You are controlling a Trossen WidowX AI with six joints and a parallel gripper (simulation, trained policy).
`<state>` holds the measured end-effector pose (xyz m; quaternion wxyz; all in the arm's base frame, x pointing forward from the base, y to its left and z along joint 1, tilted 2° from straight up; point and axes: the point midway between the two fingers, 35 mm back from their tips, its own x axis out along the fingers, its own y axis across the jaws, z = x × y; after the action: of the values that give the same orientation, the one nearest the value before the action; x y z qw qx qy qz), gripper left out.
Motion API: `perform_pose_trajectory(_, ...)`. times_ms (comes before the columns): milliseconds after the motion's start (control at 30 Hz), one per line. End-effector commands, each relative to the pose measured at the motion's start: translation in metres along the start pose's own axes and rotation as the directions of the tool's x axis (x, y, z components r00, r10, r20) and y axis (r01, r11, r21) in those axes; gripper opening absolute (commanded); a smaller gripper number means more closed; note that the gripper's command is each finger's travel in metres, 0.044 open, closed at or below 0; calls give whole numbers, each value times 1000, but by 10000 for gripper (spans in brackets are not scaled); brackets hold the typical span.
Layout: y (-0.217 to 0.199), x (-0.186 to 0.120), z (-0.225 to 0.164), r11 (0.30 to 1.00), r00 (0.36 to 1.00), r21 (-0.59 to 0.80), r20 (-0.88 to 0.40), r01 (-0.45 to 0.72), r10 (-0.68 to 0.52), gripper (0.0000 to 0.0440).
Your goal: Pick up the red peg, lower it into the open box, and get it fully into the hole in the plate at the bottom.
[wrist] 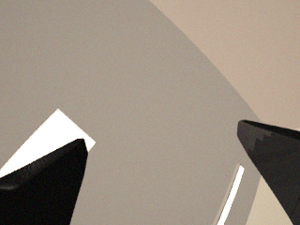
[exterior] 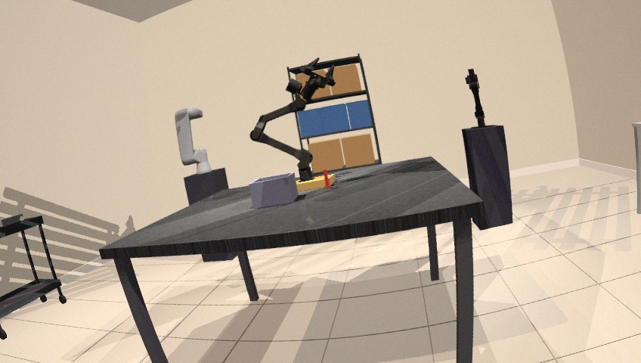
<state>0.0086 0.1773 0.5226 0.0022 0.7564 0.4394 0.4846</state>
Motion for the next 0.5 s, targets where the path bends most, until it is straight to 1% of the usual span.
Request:
perform_pose_trajectory(0, -16, 1, 22, 992, 996, -111, 72, 59, -51, 440)
perform_pose_trajectory(233, -36, 1, 61, 945, 972, -281, 207, 170, -113, 440)
perform_pose_trajectory(467, -49, -4, 102, 858, 924, -415, 350, 303, -156, 440)
